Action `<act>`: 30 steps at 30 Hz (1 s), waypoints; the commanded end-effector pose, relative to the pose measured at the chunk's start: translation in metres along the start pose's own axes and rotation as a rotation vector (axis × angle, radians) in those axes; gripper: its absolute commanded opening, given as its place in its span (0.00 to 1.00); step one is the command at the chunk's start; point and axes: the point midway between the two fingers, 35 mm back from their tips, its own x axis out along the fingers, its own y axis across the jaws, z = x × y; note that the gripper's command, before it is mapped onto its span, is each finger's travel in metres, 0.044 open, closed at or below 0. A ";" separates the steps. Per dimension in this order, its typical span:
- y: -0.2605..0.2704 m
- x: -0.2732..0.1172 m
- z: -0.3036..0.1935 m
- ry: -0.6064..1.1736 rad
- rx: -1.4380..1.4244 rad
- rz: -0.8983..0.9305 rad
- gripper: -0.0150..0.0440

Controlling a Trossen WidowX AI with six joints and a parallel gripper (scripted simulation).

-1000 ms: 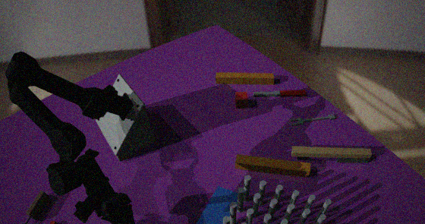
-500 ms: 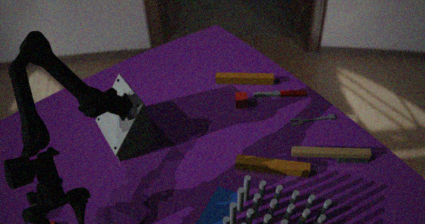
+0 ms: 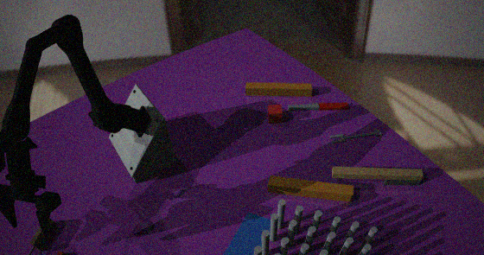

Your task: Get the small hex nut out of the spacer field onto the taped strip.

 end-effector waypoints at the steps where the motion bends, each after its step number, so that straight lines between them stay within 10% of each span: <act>1: 0.032 -0.031 0.007 -0.015 0.305 0.094 1.00; 30: 0.028 0.012 0.051 -0.021 0.306 0.096 1.00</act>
